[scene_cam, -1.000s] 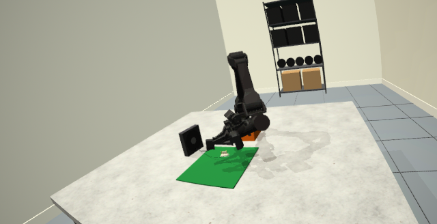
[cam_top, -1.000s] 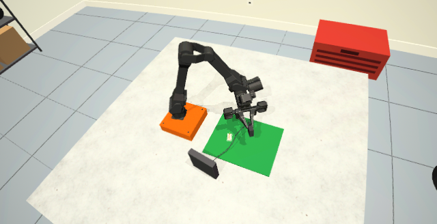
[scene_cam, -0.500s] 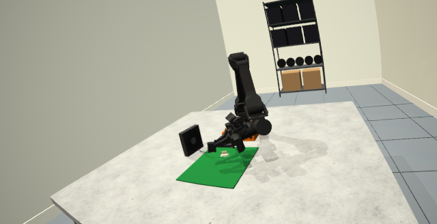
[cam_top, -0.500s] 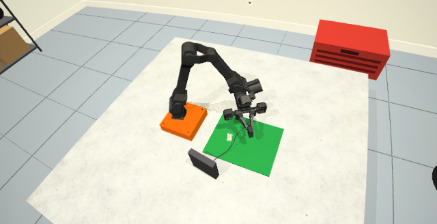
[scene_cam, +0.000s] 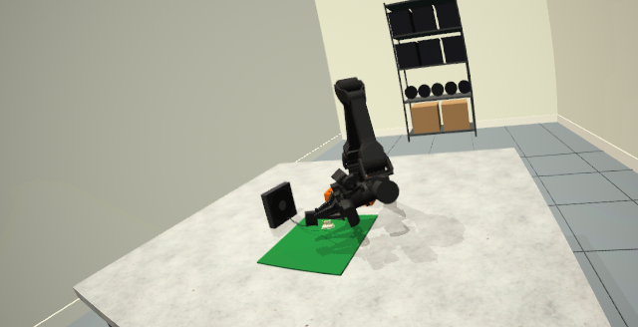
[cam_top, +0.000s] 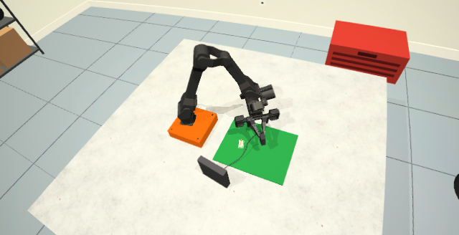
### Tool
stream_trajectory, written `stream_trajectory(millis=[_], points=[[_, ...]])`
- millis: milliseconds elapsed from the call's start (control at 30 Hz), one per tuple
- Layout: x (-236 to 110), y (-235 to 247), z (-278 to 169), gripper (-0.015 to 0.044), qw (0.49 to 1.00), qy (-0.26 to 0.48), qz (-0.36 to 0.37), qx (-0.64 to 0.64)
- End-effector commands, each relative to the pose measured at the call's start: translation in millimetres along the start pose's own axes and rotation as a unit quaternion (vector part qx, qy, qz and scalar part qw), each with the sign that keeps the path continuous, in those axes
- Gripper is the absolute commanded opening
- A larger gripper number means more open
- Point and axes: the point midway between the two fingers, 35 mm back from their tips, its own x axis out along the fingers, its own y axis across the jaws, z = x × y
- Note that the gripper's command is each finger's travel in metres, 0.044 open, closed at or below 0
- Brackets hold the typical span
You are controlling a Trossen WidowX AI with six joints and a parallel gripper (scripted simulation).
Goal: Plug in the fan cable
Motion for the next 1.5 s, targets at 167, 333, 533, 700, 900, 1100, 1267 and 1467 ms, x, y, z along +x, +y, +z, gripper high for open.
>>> stream_trajectory(millis=[167, 333, 533, 700, 900, 1100, 1267, 1467], points=[[1, 0, -8, 0.0, 1.0, -0.002, 0.0, -0.002], [1, -1, -12, 0.0, 1.0, -0.002, 0.0, -0.002], [2, -1, -16, 0.0, 1.0, -0.002, -0.001, -0.002], [3, -1, -20, 0.0, 1.0, -0.002, -0.001, -0.002], [4, -1, -24, 0.0, 1.0, -0.002, -0.001, -0.002], [5, -1, -28, 0.0, 1.0, -0.002, -0.001, -0.002], [5, -1, -32, 0.0, 1.0, -0.002, -0.001, -0.002], [6, -1, -36, 0.0, 1.0, -0.002, -0.001, -0.002]])
